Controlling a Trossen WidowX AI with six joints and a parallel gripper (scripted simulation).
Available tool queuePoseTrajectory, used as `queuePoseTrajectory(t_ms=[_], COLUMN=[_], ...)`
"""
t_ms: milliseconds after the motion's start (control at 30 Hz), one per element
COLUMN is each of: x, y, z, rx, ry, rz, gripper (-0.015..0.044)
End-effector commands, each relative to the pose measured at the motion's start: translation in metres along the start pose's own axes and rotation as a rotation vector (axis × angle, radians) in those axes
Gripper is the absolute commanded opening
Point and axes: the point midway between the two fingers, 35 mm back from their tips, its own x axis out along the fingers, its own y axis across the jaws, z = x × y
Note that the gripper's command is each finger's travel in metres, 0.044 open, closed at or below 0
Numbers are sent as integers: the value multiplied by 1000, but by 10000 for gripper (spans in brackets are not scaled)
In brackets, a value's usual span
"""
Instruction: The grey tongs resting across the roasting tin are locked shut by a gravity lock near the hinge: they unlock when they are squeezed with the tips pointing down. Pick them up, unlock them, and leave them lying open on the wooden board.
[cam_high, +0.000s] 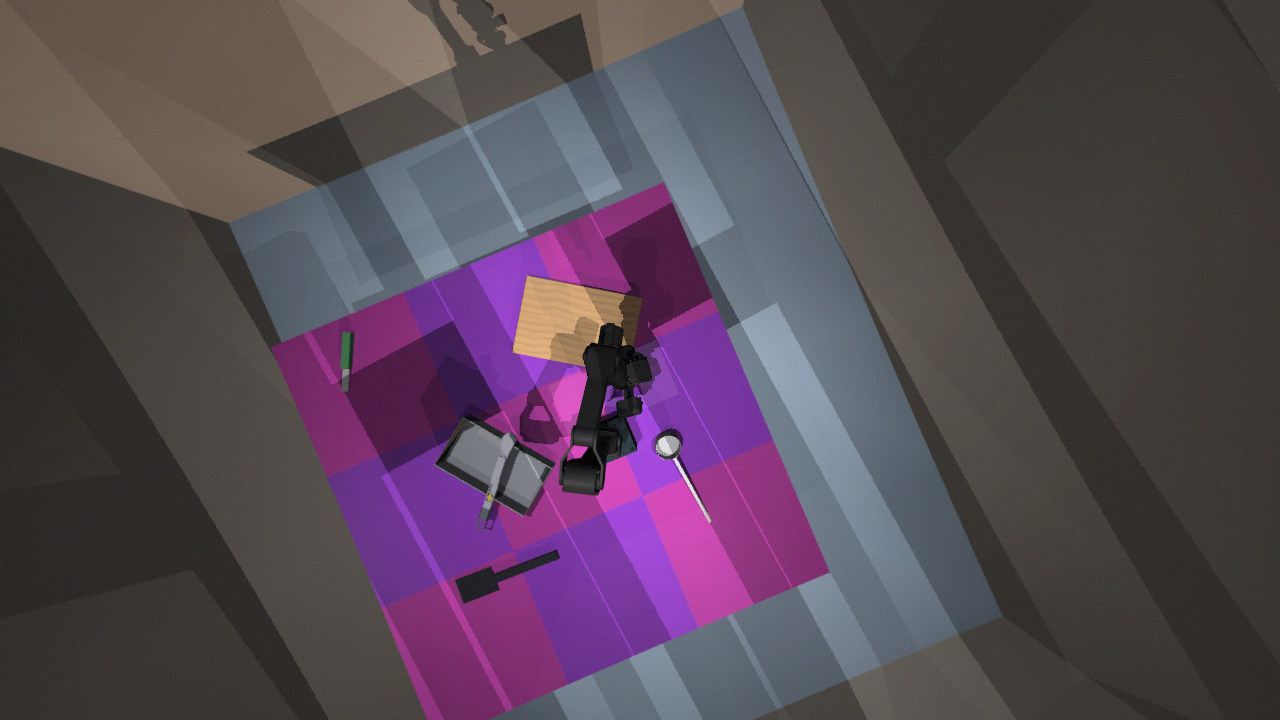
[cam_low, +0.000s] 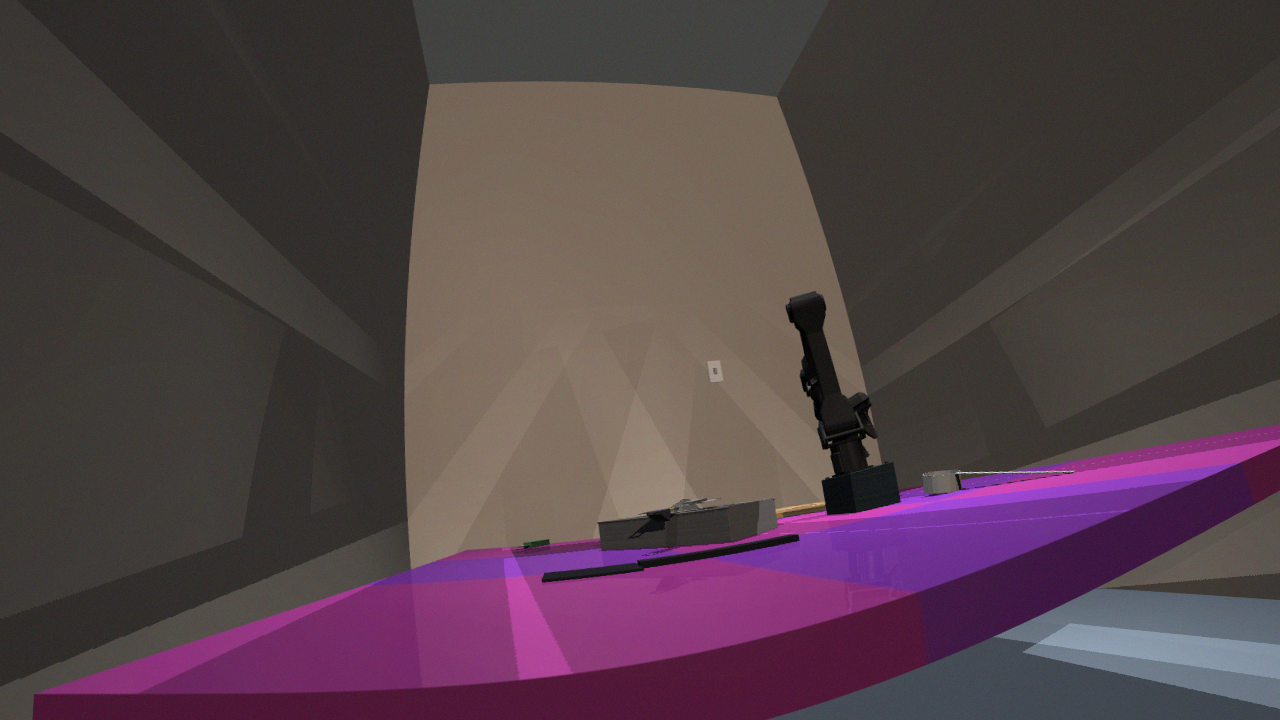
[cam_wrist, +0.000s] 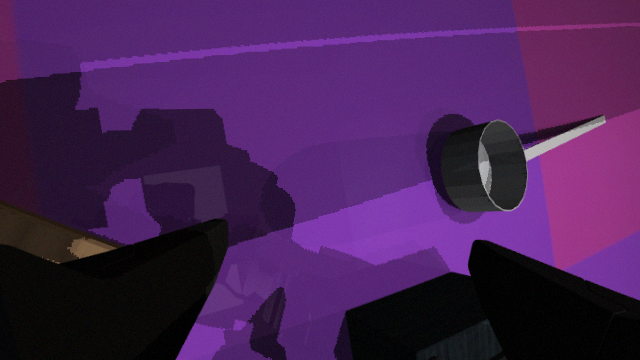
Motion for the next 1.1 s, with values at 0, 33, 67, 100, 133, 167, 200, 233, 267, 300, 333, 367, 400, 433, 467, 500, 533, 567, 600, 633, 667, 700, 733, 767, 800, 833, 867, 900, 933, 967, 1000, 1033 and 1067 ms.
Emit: queuePoseTrajectory(t_ms=[0, 33, 67, 100, 133, 167, 200, 233, 267, 300, 333, 367, 400, 433, 467, 500, 533, 567, 600, 633, 667, 700, 733, 767, 800, 833, 867, 900, 933, 967, 1000, 1033, 1067], x=[0, -1, -3, -5, -7, -10, -15, -18, -21, -24, -28, -31, -36, -41, -46, -52, -56, -60, -64, -68, -72, -75, -79, -83, -87, -91, -94, -97, -99, -103, -106, -109, -111], y=[1, 2, 5, 9, 12, 17, 22, 26, 30, 34, 38, 43, 48, 53, 58, 63, 66, 70, 72, 74, 75, 77, 77, 78, 78, 77, 76, 74, 72, 69, 66, 62, 57], z=[0, -1, -3, -6, -9, -13, -19, -24, -28, -32, -37, -43, -51, -60, -69, -79, -88, -97, -104, -113, -122, -131, -140, -150, -162, -173, -184, -195, -205, -217, -229, -241, -254], rx=[-7, -23, -50, -81, -123, -173, -218, -256, -296, -342, -391, -451, -521, -596, -673, -752, -820, -880, -934, -985, -1047, -1112, -1172, -1238, -1311, -1380, -1451, -1516, -1580, -1648, -1716, -1787, -1859], ry=[-2, -8, -16, -25, -38, -55, -64, -71, -82, -98, -117, -137, -161, -187, -214, -243, -270, -294, -316, -342, -368, -395, -421, -449, -479, -508, -540, -571, -603, -639, -675, -712, -752], rz=[3, 9, 20, 31, 45, 63, 88, 108, 124, 141, 161, 178, 202, 226, 251, 276, 297, 315, 330, 349, 366, 382, 398, 415, 435, 454, 469, 484, 499, 516, 536, 554, 574], gripper=[374, 348, 321, 295, 269, 260, 260, 260, 260, 260, 260, 260, 260, 260, 260, 260, 260, 260, 260, 260, 260, 260, 260, 260, 260, 260, 260, 260, 260, 260, 260, 260, 260])
